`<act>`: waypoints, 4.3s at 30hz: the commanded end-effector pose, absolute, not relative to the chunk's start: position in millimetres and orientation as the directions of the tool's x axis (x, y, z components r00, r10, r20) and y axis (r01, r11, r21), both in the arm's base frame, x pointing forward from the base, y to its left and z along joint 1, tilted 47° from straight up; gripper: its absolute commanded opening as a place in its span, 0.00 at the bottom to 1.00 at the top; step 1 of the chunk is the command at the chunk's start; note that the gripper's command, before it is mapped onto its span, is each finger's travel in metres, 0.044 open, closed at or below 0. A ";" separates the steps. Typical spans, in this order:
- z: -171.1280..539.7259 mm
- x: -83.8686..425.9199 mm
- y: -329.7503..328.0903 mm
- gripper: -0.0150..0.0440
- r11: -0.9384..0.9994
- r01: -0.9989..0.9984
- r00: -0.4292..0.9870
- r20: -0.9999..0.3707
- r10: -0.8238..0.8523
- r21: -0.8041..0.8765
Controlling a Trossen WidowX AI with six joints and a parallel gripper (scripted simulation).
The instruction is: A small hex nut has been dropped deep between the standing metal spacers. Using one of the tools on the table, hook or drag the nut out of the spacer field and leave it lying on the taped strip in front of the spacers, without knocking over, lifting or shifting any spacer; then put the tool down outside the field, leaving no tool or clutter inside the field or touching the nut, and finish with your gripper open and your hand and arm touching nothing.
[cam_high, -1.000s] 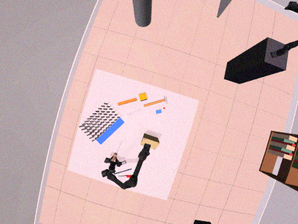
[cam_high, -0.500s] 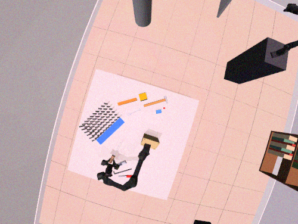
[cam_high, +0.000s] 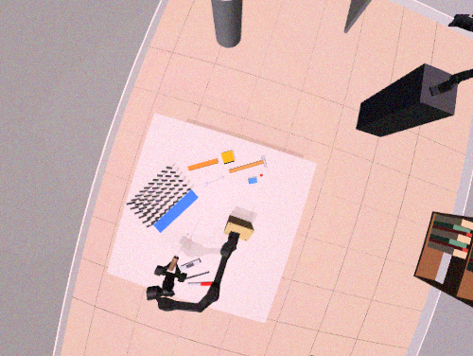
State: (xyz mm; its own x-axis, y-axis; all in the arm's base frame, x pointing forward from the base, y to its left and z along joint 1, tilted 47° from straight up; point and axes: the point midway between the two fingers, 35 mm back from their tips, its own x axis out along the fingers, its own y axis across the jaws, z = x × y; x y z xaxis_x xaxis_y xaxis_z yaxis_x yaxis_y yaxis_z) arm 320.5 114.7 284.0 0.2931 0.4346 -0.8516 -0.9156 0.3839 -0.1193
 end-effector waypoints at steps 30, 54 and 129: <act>221.3 322.4 42.0 0.25 -0.129 -0.856 0.329 -0.719 0.612 -0.501; 179.6 302.7 -2.5 0.25 -0.339 -0.486 0.447 -0.562 0.696 -0.806; 67.5 331.9 104.5 0.25 -0.335 -0.480 0.451 -0.556 0.699 -0.811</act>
